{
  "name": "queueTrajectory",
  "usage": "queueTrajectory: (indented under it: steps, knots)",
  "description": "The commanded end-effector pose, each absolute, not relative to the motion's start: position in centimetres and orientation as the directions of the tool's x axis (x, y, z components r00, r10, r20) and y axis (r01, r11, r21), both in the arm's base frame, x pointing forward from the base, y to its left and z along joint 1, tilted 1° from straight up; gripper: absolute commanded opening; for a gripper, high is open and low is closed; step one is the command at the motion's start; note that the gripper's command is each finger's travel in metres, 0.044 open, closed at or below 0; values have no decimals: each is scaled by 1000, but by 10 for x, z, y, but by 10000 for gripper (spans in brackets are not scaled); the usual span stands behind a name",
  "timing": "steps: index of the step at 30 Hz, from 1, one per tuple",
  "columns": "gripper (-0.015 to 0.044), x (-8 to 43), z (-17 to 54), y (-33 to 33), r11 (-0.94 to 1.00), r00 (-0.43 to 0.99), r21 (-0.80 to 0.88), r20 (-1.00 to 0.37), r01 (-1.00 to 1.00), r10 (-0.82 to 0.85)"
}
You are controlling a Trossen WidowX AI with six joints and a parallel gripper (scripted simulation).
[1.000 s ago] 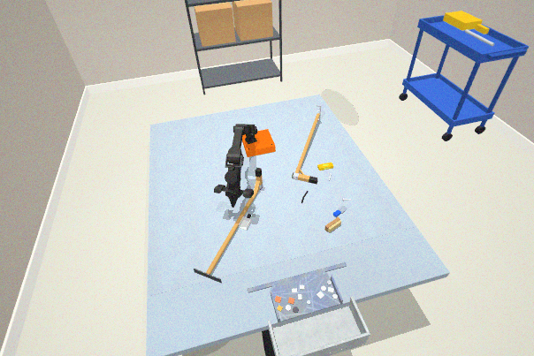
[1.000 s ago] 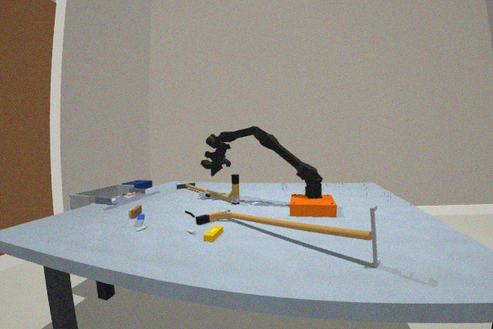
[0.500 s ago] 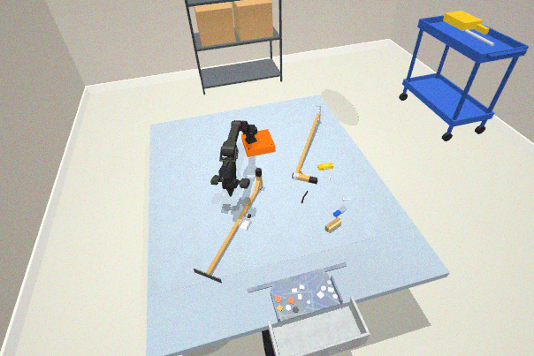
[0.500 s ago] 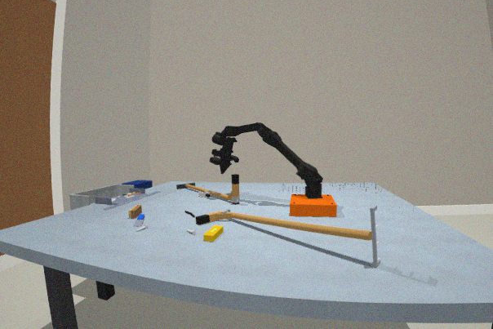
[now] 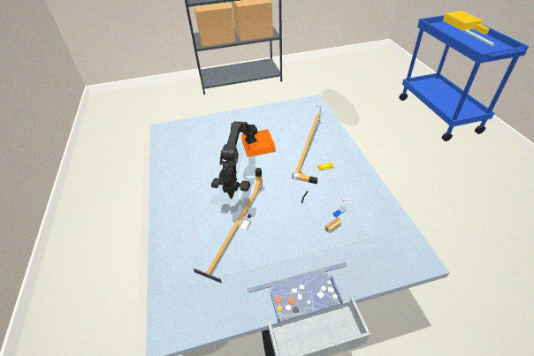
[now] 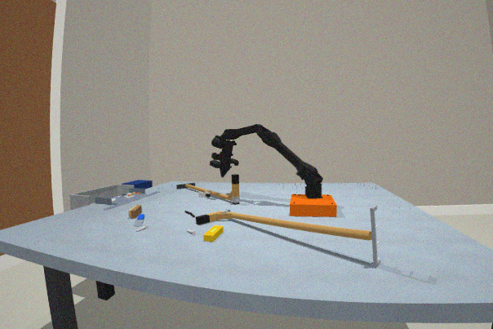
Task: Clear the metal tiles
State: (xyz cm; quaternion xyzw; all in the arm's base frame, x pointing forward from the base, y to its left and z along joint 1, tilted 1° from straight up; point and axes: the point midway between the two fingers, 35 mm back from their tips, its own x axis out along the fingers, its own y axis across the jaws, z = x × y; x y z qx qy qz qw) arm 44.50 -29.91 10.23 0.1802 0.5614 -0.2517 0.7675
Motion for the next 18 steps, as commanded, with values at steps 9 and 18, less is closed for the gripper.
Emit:
queueTrajectory:
  steps: [9,18]
  knots:
    - [0,448,65,-301,818,222,-4,-962,575,-161]
    - [0,449,41,-302,823,211,-4,-966,568,-150]
